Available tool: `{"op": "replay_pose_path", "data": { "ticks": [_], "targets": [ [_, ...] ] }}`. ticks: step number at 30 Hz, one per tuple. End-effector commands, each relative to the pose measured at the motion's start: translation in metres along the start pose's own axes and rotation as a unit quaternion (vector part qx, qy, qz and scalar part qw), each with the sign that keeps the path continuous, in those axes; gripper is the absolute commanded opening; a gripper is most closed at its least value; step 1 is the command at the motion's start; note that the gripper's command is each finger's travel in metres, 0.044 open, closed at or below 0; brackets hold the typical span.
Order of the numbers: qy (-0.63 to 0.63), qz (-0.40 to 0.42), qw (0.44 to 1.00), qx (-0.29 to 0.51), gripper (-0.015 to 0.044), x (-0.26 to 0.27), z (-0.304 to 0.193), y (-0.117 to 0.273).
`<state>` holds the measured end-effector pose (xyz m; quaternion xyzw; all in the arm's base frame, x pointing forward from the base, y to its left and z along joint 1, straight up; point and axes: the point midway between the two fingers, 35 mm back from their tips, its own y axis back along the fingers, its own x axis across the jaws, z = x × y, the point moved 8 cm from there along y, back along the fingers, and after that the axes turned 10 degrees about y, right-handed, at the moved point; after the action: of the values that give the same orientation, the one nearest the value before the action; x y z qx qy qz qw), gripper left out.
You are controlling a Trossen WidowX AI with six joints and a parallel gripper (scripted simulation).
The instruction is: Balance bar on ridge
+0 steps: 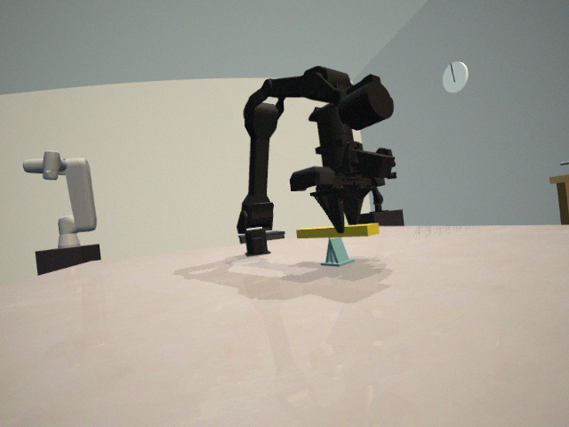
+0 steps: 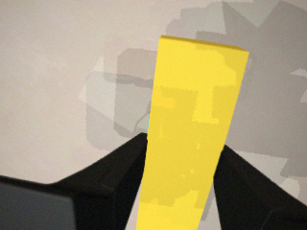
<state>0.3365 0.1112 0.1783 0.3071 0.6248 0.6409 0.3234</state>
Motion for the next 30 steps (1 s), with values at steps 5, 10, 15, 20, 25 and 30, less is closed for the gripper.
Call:
{"op": "replay_pose_path", "data": {
  "ticks": [5,10,15,20,25,30],
  "targets": [
    [0.0,0.0,1.0,0.0,0.0,0.0,0.0,-0.0001],
    [0.0,0.0,1.0,0.0,0.0,0.0,0.0,-0.0001],
    [0.0,0.0,1.0,0.0,0.0,0.0,0.0,-0.0001],
    [0.0,0.0,1.0,0.0,0.0,0.0,0.0,-0.0001],
    [0.0,0.0,1.0,0.0,0.0026,0.0,0.0,-0.0001],
    [0.0,0.0,1.0,0.0,0.0157,0.0,0.0,-0.0001]
  ]
}}
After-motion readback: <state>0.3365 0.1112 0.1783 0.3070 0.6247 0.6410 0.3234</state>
